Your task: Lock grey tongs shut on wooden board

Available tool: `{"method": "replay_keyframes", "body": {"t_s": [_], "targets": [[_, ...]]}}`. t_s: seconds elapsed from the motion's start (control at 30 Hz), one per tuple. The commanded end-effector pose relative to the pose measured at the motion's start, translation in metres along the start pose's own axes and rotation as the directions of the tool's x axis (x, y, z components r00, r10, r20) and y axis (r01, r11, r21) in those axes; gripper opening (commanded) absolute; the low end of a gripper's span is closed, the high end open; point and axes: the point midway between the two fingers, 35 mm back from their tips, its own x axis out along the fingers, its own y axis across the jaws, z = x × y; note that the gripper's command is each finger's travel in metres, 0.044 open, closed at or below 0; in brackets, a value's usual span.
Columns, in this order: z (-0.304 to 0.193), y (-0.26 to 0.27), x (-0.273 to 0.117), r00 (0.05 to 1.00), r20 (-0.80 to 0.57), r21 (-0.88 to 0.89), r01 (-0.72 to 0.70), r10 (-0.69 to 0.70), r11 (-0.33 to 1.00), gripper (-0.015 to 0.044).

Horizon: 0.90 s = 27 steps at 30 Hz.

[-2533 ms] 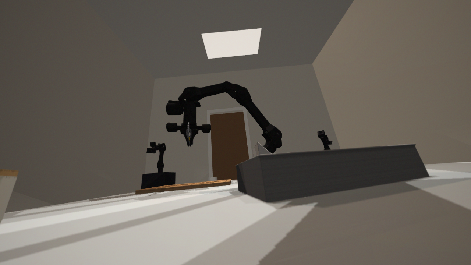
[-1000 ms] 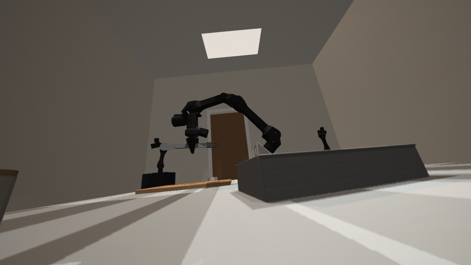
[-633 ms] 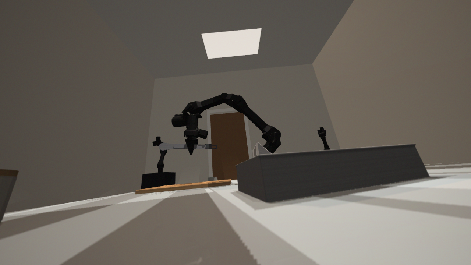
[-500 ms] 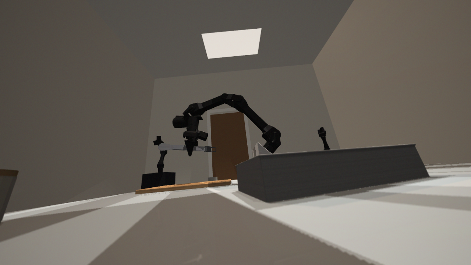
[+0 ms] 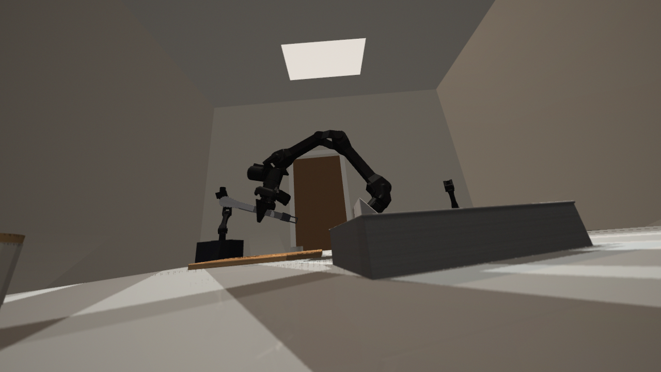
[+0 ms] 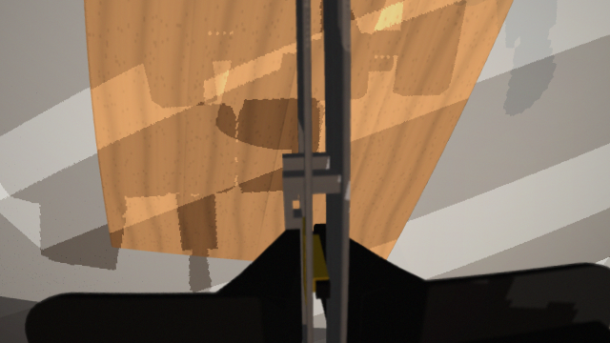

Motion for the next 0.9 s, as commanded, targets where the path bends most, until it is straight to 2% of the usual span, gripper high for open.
{"method": "replay_keyframes", "body": {"t_s": [0.0, 0.87], "targets": [[-0.0021, 0.0016, 0.0005, 0.997, -0.075, -0.003, 0.009, -0.010, 1.000, -0.0150], [0.0058, 0.0050, 0.0051, 0.894, -0.448, -0.014, 0.018, -0.022, 1.000, -0.0150]]}}
